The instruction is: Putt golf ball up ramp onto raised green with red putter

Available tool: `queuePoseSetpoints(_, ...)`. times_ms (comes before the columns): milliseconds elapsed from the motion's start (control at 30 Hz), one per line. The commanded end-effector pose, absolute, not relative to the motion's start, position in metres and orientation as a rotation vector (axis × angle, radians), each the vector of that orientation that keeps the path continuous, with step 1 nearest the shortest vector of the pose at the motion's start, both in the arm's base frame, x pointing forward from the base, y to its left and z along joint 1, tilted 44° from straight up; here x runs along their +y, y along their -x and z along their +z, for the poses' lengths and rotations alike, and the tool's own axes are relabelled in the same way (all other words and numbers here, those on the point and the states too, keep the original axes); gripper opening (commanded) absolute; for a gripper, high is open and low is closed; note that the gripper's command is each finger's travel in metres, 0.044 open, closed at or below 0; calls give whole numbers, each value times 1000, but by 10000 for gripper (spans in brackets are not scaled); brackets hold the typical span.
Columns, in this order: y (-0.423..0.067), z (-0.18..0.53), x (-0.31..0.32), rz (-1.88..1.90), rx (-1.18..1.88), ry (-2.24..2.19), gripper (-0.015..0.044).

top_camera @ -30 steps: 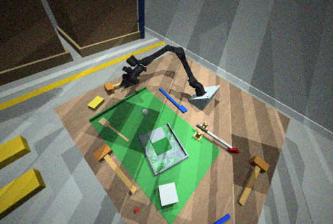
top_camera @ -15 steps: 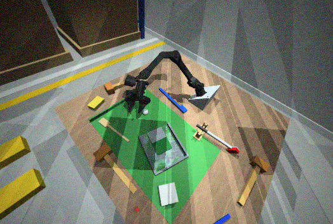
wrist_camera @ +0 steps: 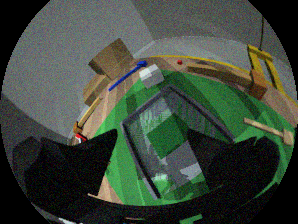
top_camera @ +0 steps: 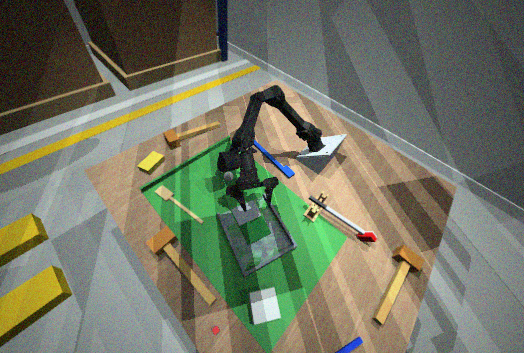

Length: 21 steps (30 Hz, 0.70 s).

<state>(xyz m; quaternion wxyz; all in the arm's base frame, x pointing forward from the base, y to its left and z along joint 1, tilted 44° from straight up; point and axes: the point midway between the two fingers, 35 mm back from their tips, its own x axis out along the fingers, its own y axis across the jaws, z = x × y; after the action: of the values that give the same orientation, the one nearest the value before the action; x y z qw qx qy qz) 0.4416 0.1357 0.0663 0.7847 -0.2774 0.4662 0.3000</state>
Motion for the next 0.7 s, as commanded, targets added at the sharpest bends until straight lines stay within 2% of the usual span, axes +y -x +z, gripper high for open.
queuePoseSetpoints(0, -403, 17, 172, 745, 1137, 751, 440)
queuePoseSetpoints(333, -304, -62, 231, 947, 1326, 1193, 440)
queuePoseSetpoints(667, -192, -119, 240, 1100, 1396, 1837, 440)
